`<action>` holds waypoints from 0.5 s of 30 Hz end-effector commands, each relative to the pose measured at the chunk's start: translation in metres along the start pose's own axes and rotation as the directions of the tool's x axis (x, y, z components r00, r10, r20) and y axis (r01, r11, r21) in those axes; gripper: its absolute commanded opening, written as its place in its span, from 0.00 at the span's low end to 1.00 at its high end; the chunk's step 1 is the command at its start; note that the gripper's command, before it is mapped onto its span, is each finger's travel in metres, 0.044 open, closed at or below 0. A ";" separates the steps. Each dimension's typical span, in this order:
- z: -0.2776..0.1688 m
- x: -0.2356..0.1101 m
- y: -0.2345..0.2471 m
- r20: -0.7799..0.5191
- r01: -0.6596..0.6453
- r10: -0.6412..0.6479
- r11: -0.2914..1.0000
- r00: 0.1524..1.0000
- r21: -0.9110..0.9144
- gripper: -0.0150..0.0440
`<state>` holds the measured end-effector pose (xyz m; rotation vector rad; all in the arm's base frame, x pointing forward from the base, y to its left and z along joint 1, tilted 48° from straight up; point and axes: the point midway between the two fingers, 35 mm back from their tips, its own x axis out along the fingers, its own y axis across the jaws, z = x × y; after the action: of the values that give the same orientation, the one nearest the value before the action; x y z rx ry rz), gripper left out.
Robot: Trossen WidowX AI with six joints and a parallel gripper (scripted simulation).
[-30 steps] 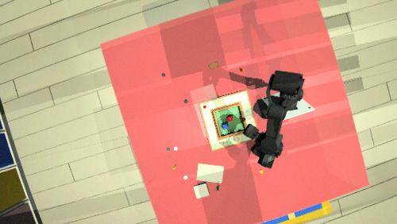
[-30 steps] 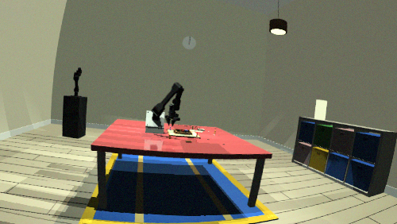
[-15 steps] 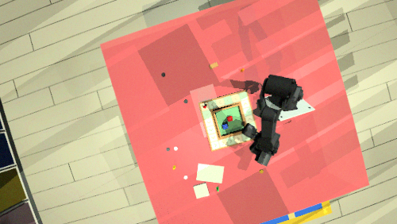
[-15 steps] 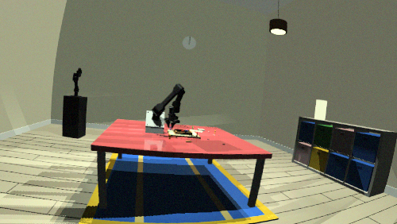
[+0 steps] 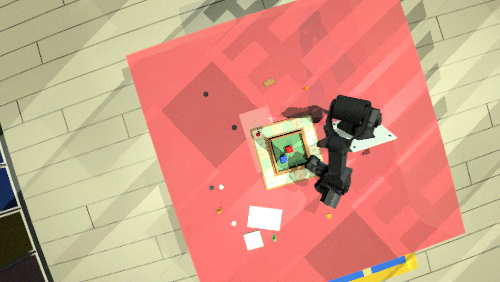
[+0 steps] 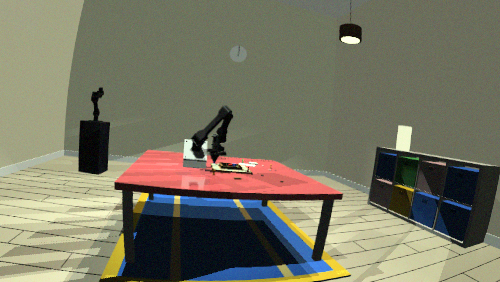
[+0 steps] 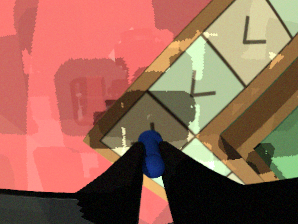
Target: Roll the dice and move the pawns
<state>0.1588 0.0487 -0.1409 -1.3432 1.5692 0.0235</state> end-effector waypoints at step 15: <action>0.006 -0.087 0.001 0.009 -0.004 0.004 1.000 1.000 -0.006 0.25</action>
<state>0.1542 0.1007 -0.0995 -1.3495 1.5616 0.0358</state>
